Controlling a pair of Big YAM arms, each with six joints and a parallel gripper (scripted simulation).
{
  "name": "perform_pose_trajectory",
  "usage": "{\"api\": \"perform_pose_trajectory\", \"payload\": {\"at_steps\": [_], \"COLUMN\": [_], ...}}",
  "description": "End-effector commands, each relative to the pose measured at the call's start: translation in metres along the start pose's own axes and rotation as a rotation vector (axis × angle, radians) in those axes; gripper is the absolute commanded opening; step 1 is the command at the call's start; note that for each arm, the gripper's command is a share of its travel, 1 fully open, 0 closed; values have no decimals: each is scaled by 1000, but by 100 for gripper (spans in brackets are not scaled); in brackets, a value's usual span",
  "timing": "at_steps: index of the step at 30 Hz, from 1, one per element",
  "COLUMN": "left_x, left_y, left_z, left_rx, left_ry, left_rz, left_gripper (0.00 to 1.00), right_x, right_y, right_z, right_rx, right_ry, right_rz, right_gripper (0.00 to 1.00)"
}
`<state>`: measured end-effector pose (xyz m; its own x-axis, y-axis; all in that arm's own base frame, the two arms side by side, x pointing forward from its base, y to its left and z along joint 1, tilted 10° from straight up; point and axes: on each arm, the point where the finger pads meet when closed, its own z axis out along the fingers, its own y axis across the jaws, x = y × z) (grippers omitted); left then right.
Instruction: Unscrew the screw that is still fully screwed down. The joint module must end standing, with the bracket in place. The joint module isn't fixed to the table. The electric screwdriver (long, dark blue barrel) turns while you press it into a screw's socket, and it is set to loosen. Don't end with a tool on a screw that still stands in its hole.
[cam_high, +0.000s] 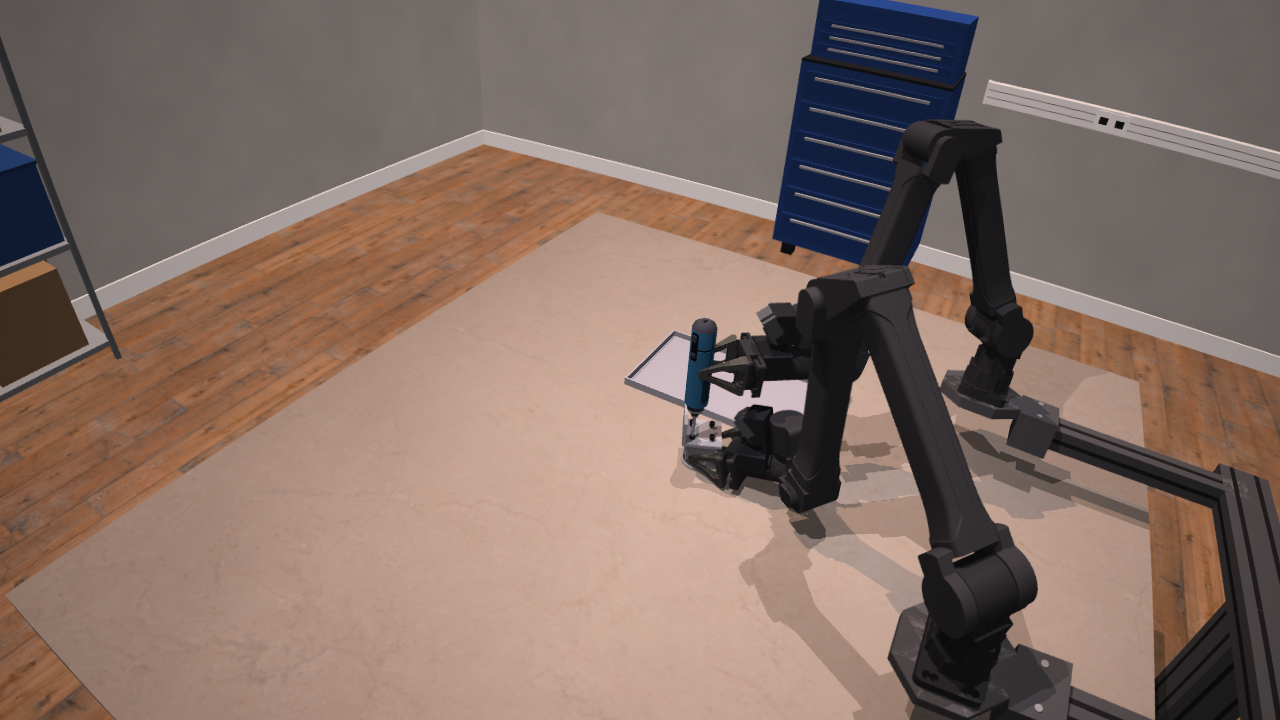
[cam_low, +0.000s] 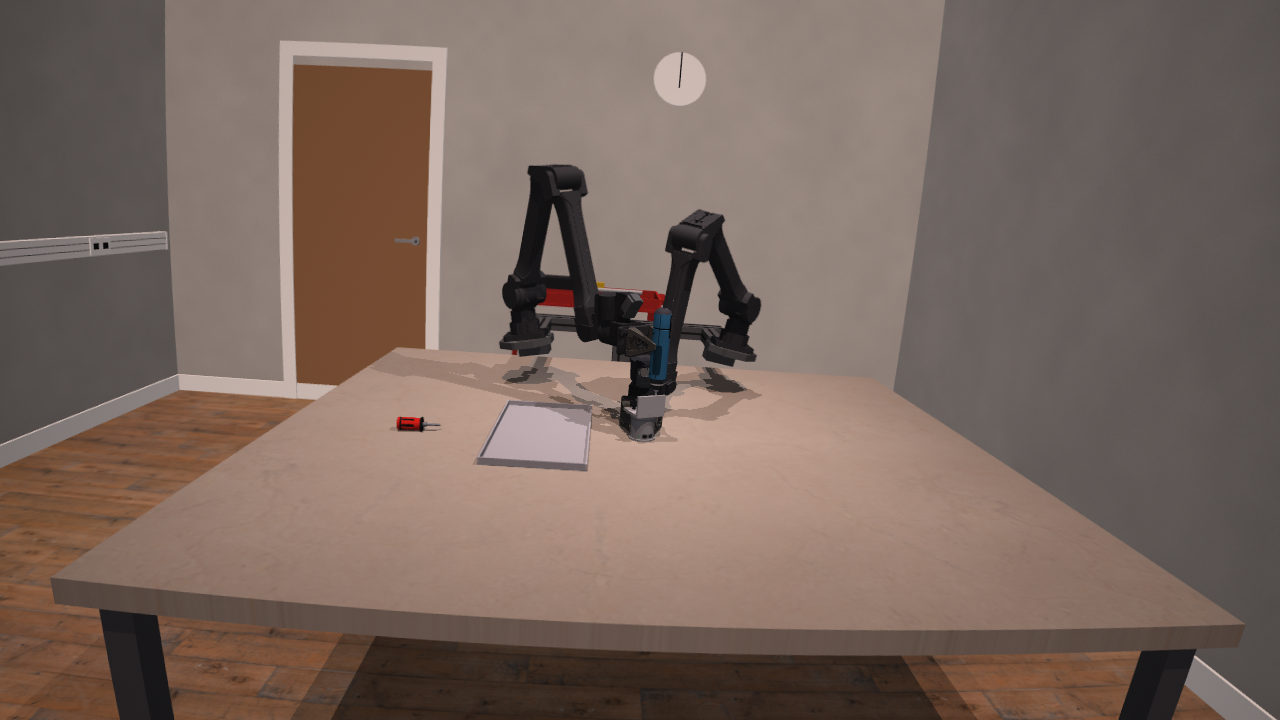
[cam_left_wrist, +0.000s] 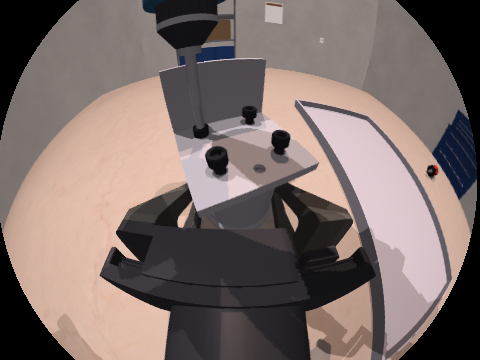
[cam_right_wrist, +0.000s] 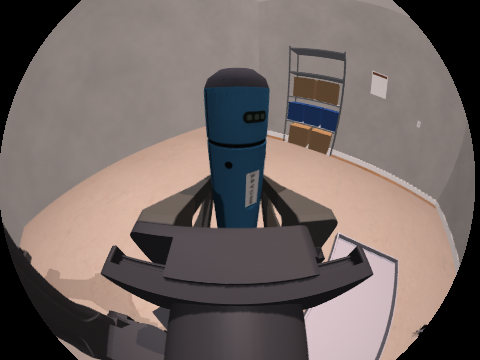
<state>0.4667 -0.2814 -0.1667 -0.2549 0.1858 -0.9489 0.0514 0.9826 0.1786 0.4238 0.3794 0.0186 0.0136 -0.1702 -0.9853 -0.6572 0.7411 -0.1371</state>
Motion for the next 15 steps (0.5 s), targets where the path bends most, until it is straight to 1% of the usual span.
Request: {"api": "perform_pose_trajectory", "payload": {"at_steps": [1, 3, 4, 7, 10, 13, 15], "left_x": [-6, -6, -6, -6, -6, -6, -6], "left_y": [-3, -3, -3, -3, -3, -3, -3], "left_z": [3, 3, 3, 3, 3, 3, 3], "left_rx": [1, 1, 1, 1, 1, 1, 1], "left_ry": [-14, -14, -14, -14, -14, -14, -14], "left_rz": [-8, -8, -8, -8, -8, -8, -8], "left_gripper": [59, 59, 59, 59, 59, 59, 59], "right_x": [-27, -27, -31, -16, -23, -12, -19], "right_y": [-7, -7, -7, -6, -7, -6, -7], "right_z": [17, 17, 17, 15, 15, 14, 14], "right_rx": [14, 14, 14, 12, 13, 12, 13], "right_ry": [-82, -82, -91, -68, -86, -72, -87], "right_rz": [-11, -11, -11, -12, -12, -12, -12], "right_gripper": [42, 42, 42, 42, 42, 42, 42]}}
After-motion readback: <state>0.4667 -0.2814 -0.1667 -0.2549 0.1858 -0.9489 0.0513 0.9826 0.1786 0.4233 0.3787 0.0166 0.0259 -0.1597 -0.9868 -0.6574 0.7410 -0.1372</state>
